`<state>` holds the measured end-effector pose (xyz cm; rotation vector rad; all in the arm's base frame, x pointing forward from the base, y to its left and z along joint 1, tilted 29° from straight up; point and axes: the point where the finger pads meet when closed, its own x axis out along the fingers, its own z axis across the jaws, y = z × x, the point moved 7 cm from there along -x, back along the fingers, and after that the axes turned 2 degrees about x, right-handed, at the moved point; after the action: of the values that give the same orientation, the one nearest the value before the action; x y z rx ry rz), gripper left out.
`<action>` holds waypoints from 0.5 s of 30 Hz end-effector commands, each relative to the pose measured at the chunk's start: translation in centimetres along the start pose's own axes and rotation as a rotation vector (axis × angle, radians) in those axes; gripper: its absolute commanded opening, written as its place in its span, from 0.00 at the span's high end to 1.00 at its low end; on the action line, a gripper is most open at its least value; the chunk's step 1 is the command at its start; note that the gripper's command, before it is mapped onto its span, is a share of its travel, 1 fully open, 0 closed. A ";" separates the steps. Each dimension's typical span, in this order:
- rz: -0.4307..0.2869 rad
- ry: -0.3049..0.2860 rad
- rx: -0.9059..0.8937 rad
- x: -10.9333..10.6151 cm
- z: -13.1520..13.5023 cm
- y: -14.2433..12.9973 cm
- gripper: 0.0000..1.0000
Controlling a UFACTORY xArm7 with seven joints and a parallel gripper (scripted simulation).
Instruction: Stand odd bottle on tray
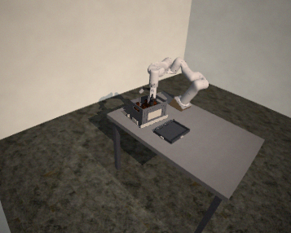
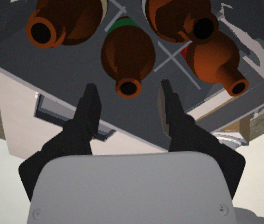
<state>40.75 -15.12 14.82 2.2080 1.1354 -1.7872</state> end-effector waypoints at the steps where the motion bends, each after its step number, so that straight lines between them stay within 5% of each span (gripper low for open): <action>1: 0.003 0.002 0.000 0.1 0.0 0.0 0.35; 15: 0.003 0.002 0.000 1.6 0.0 0.1 0.35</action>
<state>40.82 -14.35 13.44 2.2079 1.1356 -1.7873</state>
